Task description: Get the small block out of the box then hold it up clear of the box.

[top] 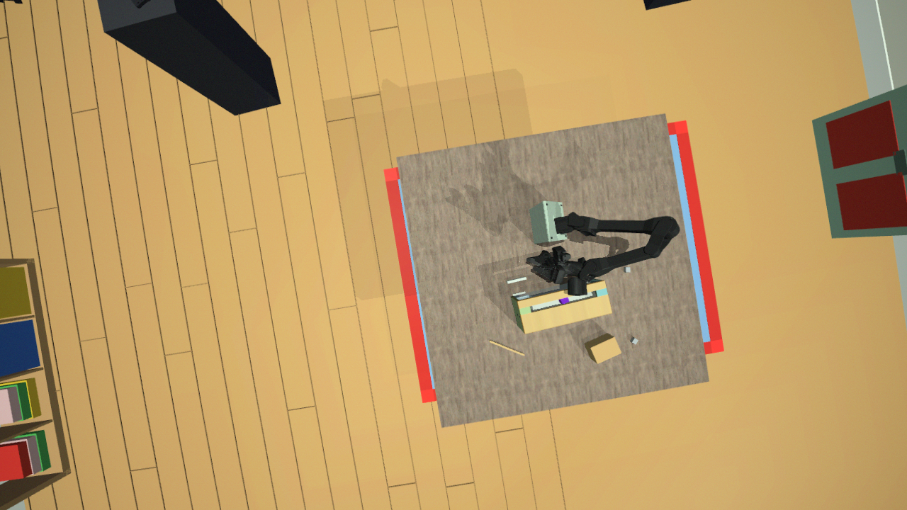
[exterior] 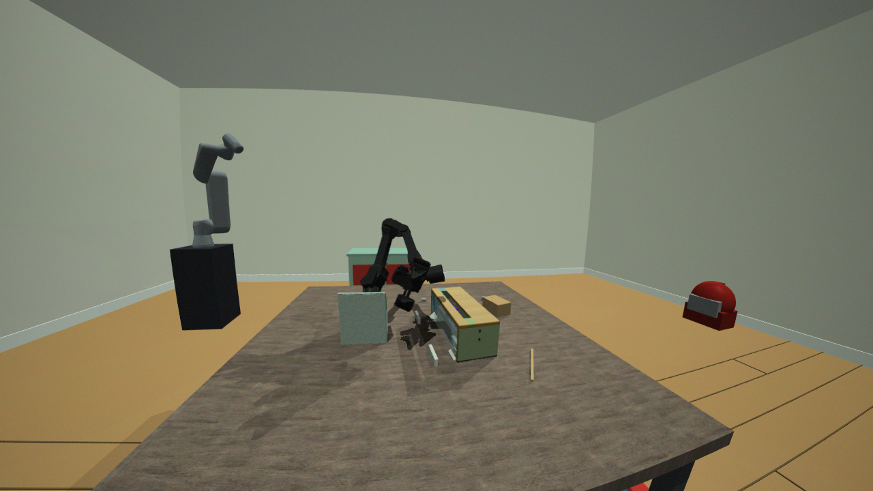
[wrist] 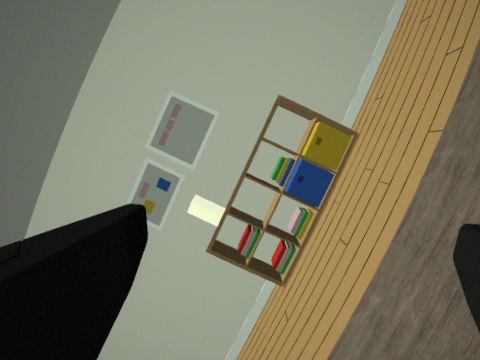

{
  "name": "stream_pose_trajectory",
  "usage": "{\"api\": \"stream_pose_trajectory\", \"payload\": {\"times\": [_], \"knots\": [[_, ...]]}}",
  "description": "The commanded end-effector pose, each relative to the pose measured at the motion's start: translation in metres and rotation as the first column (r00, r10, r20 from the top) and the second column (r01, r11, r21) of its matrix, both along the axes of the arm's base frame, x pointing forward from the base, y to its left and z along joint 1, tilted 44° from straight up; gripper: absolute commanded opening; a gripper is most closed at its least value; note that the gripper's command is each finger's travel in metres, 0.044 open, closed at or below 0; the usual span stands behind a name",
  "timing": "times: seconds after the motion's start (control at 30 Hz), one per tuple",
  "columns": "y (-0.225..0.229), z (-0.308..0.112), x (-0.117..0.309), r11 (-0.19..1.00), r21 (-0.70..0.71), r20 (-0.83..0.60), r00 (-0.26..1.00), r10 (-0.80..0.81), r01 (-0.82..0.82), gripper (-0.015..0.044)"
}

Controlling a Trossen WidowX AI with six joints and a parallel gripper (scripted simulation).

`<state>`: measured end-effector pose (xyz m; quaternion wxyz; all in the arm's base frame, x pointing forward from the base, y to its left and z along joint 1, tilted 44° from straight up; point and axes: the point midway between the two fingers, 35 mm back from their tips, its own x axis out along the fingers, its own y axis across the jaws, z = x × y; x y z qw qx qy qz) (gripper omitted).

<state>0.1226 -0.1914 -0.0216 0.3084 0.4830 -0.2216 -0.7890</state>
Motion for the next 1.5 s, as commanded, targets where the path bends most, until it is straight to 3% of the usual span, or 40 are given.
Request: {"api": "stream_pose_trajectory", "payload": {"times": [0.0, 0.1, 0.2, 0.33, 0.47, 0.53, 0.63, 0.73, 1.0, 1.47], "knots": [[0.000, -0.001, 0.000, 1.000, 0.009, -0.005, 1.000, 0.003, -0.003, 0.0400], [0.002, -0.009, 0.005, 0.988, 0.145, -0.075, 0.995, 0.060, -0.049, 0.0400], [0.008, -0.024, 0.014, 0.891, 0.435, -0.155, 0.964, 0.216, -0.130, 0.0400], [0.022, -0.036, 0.030, 0.572, 0.786, -0.072, 0.885, 0.461, -0.235, 0.0400], [0.038, -0.034, 0.050, 0.134, 0.922, 0.220, 0.775, 0.592, -0.364, 0.0400], [0.045, -0.028, 0.062, -0.082, 0.892, 0.403, 0.701, 0.588, -0.444, 0.0400], [0.050, -0.013, 0.084, -0.348, 0.737, 0.669, 0.552, 0.498, -0.579, 0.0400], [0.053, 0.001, 0.100, -0.486, 0.566, 0.822, 0.411, 0.395, -0.666, 0.0400], [0.064, 0.025, 0.138, -0.594, 0.227, 0.973, 0.206, 0.104, -0.771, 0.0400], [0.067, 0.023, 0.140, -0.594, 0.219, 0.975, 0.201, 0.098, -0.774, 0.0400]]}}
